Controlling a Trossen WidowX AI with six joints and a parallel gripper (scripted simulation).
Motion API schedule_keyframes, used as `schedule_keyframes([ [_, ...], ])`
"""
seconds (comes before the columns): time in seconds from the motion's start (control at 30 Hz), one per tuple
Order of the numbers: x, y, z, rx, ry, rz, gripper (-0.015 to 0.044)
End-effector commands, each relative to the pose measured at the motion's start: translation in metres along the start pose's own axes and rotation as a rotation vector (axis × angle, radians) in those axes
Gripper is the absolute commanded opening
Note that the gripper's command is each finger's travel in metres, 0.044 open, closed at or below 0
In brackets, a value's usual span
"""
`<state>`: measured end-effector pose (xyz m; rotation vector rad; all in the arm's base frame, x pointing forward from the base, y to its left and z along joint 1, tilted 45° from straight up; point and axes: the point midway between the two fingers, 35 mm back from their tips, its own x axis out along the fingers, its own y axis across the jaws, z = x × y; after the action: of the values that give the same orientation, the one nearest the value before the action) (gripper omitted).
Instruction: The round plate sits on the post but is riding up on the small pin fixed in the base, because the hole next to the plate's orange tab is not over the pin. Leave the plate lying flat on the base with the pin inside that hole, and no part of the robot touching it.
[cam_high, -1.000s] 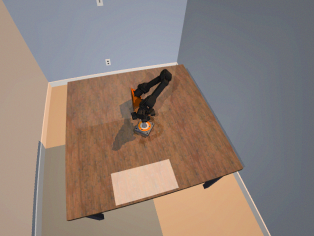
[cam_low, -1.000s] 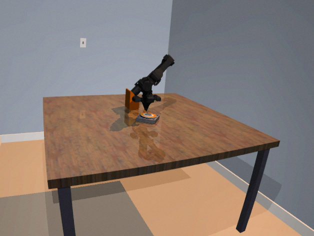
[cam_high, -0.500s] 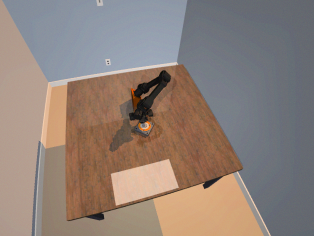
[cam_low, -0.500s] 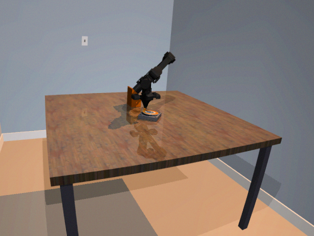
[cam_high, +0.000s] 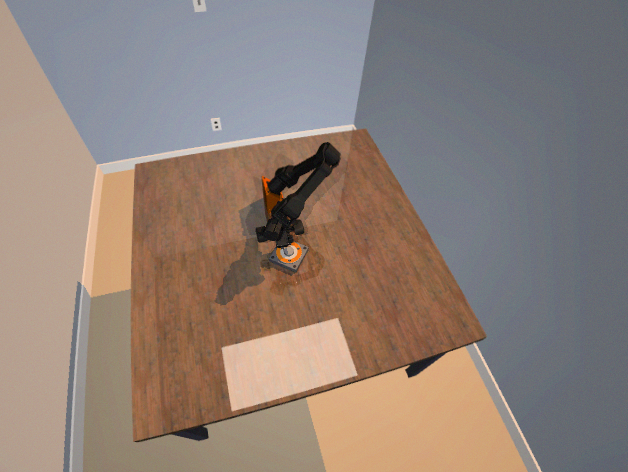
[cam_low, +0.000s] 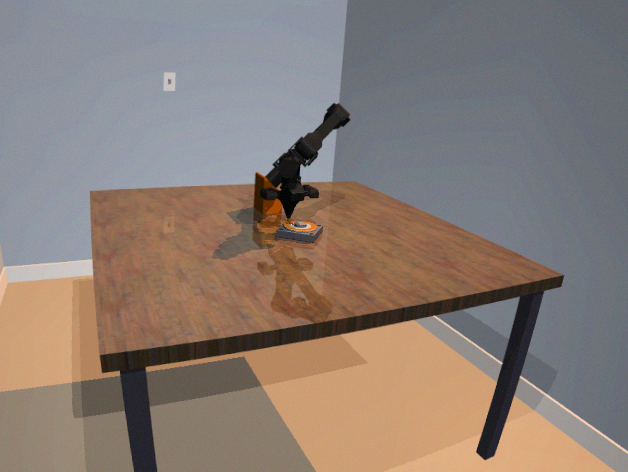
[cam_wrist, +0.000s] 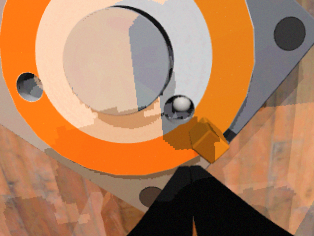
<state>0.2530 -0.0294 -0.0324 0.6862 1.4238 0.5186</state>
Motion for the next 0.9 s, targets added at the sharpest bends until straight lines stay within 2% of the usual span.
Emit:
schedule_keyframes([
  [0.0, -0.001, -0.004, 0.003, -0.009, -0.004, -0.008, 0.0],
  [0.33, -0.045, -0.001, -0.001, -0.008, -0.004, -0.01, 0.0],
  [0.87, -0.037, -0.001, 0.0, 0.0, -0.004, -0.004, 0.0],
])
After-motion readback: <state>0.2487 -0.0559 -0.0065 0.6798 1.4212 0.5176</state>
